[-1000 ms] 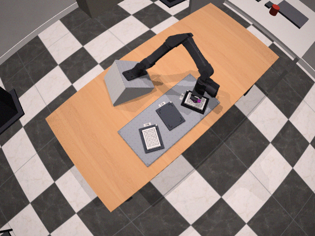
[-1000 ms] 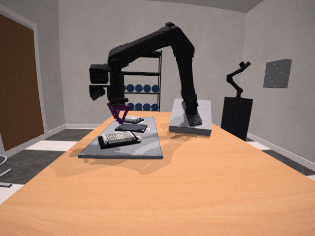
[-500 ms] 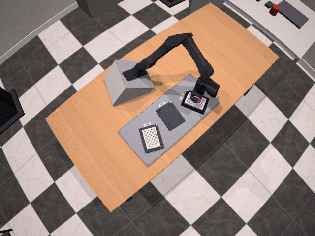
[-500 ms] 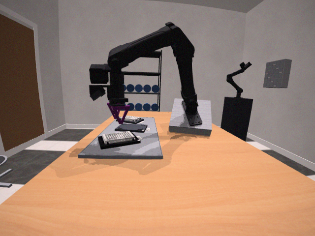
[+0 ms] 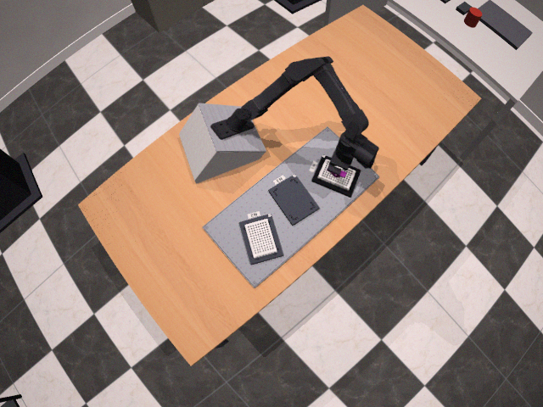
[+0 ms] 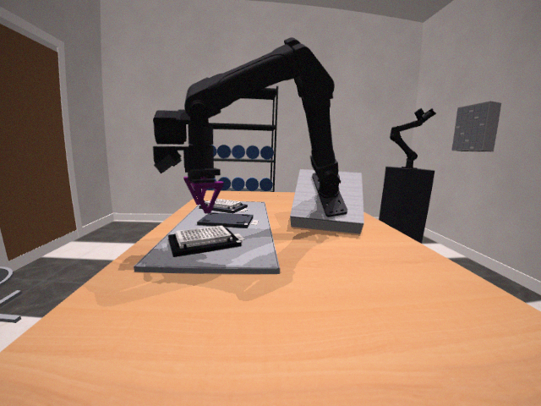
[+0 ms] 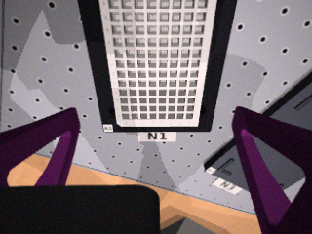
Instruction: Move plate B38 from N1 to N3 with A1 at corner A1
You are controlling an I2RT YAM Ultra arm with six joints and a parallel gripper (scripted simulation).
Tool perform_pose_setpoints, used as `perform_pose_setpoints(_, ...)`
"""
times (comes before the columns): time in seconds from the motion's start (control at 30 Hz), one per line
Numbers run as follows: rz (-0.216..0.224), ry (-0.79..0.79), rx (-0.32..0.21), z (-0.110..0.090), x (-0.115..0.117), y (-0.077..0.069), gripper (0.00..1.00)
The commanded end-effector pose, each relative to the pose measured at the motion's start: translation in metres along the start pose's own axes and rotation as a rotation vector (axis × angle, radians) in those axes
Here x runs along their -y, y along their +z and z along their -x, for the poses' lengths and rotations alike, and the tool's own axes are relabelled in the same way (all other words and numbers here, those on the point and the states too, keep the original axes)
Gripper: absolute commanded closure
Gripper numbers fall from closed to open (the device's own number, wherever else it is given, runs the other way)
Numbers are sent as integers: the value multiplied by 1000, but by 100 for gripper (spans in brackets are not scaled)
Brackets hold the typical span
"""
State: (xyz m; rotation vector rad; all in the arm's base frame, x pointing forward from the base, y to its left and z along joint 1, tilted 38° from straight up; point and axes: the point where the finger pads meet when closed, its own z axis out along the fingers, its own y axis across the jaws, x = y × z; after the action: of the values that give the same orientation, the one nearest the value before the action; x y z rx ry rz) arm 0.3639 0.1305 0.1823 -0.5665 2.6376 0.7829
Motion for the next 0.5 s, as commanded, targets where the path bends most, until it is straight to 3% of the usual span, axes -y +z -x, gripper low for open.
perform_pose_setpoints(0.0,-4,0,18,3,2,-6,0)
perform_pose_setpoints(0.47,-4,0,18,3,2,14,0)
